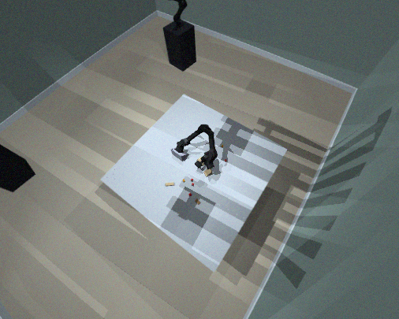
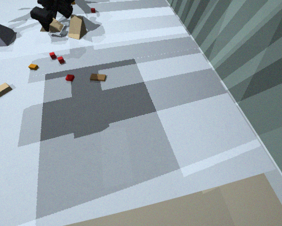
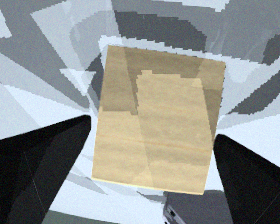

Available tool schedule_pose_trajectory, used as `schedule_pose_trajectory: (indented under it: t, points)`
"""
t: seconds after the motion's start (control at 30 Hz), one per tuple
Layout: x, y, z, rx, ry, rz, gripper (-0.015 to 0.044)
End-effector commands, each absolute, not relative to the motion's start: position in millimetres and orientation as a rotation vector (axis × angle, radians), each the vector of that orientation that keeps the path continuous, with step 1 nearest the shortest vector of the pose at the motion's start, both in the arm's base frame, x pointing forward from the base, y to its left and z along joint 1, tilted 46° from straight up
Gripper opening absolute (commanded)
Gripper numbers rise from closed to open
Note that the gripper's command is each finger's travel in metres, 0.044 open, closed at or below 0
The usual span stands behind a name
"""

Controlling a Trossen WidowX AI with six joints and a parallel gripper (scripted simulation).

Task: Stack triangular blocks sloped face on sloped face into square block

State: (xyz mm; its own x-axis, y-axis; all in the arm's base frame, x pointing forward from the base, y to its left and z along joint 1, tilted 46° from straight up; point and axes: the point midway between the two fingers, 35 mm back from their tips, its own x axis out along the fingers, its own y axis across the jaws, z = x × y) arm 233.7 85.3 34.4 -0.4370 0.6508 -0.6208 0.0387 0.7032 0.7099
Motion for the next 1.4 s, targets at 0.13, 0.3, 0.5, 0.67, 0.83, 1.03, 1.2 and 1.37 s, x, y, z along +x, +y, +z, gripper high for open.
schedule_pose_trajectory:
  t: [0.13, 0.3, 0.5, 0.67, 0.83, 1.03, 1.2, 1.37]
  points:
    - [234, 85, 34, 0.535, 1.916, 0.772, 0.0223]
    - [234, 85, 34, 0.535, 1.916, 0.772, 0.0190]
    - [235, 81, 38, 0.537, 1.914, 0.767, 0.0032]
    - [237, 64, 55, 0.545, 1.907, 0.749, 0.0000]
    - [238, 46, 71, 0.554, 1.901, 0.733, 0.0000]
    - [237, 31, 87, 0.563, 1.896, 0.720, 0.0000]
    - [237, 31, 87, 0.563, 1.896, 0.720, 0.0000]
    - [234, 33, 83, 0.547, 1.841, 0.788, 0.0000]
